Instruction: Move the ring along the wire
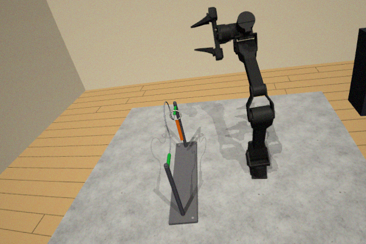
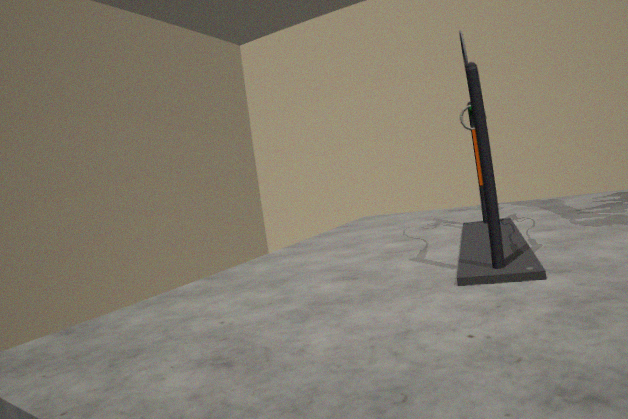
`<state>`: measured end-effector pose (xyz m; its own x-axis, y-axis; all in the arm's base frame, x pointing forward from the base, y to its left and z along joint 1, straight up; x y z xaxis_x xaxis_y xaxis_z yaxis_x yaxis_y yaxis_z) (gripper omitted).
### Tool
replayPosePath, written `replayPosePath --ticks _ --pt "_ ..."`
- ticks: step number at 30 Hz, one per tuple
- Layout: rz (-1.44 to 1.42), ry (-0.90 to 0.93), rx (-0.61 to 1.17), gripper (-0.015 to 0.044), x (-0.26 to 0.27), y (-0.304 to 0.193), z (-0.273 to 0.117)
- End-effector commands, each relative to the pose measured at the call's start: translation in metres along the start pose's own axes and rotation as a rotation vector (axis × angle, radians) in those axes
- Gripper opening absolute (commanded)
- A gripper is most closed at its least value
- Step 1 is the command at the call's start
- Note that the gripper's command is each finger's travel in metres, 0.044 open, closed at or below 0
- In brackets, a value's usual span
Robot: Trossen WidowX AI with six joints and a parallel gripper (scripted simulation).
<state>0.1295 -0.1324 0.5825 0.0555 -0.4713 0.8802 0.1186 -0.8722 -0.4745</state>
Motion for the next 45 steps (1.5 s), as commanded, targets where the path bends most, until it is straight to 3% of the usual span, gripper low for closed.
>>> replayPosePath --ticks 1,9,19,30,45 --pt "-0.004 0.002 0.001 0.0374 0.000 0.000 0.000" --pt "-0.143 0.045 0.013 0.0164 0.003 0.022 0.004" --pt "-0.472 0.063 0.015 0.0160 -0.031 0.125 0.016" --pt "-0.849 0.069 -0.002 0.0160 -0.106 0.221 0.034" --pt "-1.377 0.023 -0.022 0.0160 -0.251 0.291 0.053"
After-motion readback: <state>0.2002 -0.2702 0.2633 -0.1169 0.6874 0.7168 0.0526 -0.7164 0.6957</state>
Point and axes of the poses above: the point midway between the two fingers, 35 mm back from their tips, its own z axis out along the fingers, its own x axis across the jaws, y = z × x, the point moved 4 cm from there along -z, back along the fingers, and after that the axes turned 5 degrees about z, right-handed, at the moved point
